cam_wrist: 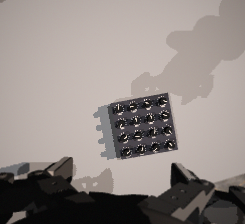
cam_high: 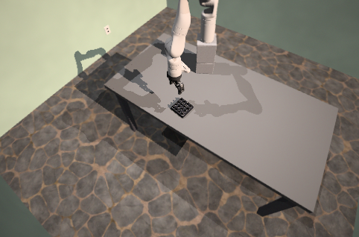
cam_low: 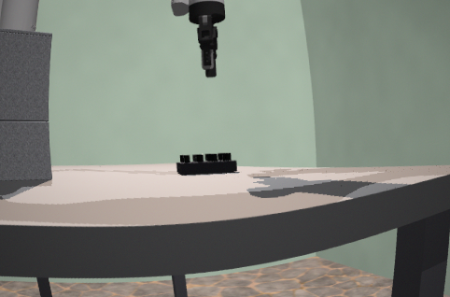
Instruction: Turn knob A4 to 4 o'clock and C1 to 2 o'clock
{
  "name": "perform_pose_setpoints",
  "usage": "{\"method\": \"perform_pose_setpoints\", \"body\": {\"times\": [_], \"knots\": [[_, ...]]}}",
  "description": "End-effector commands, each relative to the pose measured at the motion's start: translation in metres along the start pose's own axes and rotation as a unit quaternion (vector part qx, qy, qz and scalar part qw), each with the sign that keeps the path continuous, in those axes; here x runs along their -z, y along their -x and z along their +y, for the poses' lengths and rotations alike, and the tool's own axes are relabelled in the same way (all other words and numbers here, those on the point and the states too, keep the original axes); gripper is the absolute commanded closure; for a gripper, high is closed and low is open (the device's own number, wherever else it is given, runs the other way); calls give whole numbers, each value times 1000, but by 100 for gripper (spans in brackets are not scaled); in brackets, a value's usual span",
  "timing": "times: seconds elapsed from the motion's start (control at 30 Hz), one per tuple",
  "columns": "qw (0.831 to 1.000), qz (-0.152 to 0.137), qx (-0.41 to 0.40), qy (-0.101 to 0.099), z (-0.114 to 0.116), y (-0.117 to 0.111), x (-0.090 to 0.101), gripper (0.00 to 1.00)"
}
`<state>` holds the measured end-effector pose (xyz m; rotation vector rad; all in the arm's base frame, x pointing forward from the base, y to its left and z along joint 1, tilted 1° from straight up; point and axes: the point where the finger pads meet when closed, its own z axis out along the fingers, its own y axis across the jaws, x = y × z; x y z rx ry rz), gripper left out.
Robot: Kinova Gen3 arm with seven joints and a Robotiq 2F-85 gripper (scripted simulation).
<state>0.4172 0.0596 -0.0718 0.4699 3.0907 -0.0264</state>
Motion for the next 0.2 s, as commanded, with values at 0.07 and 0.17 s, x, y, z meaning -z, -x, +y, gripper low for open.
{"method": "perform_pose_setpoints", "body": {"times": [0.07, 0.17], "knots": [[1000, -1, 0, 0, 0, 1, 1, 0], [1000, -1, 0, 0, 0, 1, 1, 0]]}}
